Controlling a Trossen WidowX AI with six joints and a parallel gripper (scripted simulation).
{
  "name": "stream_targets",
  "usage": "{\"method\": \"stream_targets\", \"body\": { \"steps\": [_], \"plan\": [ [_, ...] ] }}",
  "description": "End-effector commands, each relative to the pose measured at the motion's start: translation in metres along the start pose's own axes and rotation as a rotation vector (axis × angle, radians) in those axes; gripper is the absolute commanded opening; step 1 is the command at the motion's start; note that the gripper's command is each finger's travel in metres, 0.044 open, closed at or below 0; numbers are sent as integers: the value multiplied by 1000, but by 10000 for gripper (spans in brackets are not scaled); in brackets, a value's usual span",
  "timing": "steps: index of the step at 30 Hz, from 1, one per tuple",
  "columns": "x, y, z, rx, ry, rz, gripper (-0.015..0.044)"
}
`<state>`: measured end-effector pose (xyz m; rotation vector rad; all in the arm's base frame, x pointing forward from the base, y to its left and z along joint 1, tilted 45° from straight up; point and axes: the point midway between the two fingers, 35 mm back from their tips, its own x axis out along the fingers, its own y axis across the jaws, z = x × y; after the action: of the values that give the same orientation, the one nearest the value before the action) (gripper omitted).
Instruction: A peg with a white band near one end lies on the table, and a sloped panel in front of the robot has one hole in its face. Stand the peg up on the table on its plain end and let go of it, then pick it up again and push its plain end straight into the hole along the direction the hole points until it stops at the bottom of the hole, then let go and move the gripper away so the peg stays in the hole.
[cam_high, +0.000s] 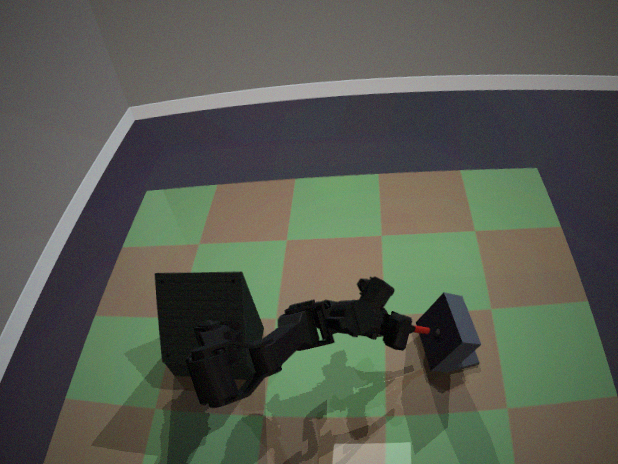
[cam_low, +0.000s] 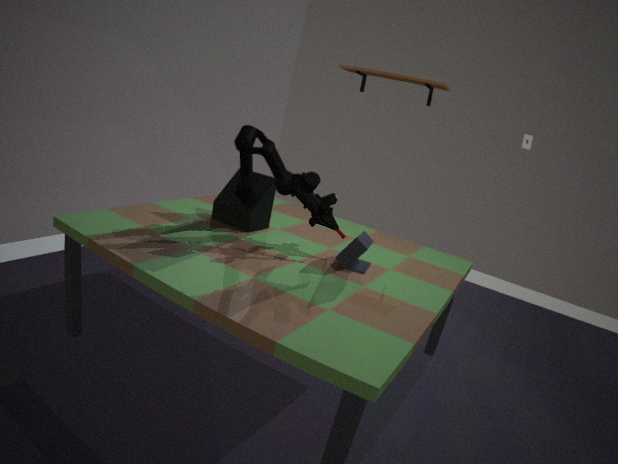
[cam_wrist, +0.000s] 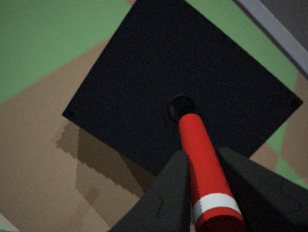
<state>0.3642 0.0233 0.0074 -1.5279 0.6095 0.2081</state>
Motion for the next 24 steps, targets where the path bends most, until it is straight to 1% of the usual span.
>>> {"method": "stream_targets", "body": {
  "steps": [1, 15, 24],
  "plan": [
    [5, 1, 0, -3, -2, 4, 0],
    [23, 2, 0, -1, -2, 3, 0],
    [18, 1, -1, 3, -1, 1, 0]
  ]
}}
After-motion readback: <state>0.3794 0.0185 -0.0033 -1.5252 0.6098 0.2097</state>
